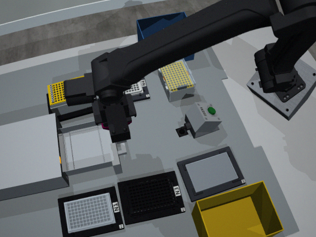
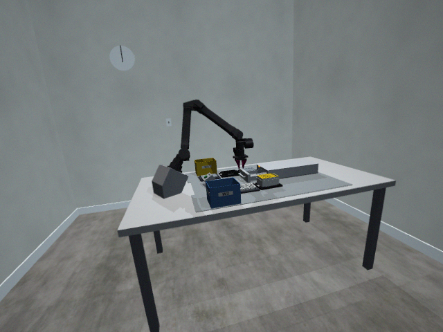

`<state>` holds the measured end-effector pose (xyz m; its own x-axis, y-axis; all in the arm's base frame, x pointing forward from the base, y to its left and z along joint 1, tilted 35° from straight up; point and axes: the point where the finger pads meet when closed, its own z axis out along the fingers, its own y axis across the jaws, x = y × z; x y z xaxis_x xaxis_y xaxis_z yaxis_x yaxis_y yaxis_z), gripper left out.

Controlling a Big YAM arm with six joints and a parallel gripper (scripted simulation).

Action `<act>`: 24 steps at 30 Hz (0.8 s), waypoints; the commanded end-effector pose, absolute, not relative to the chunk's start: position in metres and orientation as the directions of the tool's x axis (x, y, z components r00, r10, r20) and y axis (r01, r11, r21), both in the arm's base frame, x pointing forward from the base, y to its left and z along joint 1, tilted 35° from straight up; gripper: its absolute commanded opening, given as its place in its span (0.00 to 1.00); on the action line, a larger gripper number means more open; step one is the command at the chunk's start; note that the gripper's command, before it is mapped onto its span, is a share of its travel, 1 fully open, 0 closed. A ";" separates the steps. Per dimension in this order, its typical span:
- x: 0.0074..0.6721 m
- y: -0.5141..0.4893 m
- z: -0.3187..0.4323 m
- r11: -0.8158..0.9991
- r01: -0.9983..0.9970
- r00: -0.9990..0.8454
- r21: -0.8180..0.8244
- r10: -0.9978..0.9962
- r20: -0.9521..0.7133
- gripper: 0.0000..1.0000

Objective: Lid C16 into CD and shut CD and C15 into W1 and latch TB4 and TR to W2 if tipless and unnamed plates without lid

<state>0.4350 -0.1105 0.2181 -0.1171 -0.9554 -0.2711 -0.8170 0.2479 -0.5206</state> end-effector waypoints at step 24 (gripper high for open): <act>0.455 -0.103 0.185 0.254 -0.823 -0.121 -0.508 -0.952 -0.279 0.30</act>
<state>0.4473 -0.1074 0.1999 -0.1217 -0.9542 -0.2732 -0.8163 0.2528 -0.5194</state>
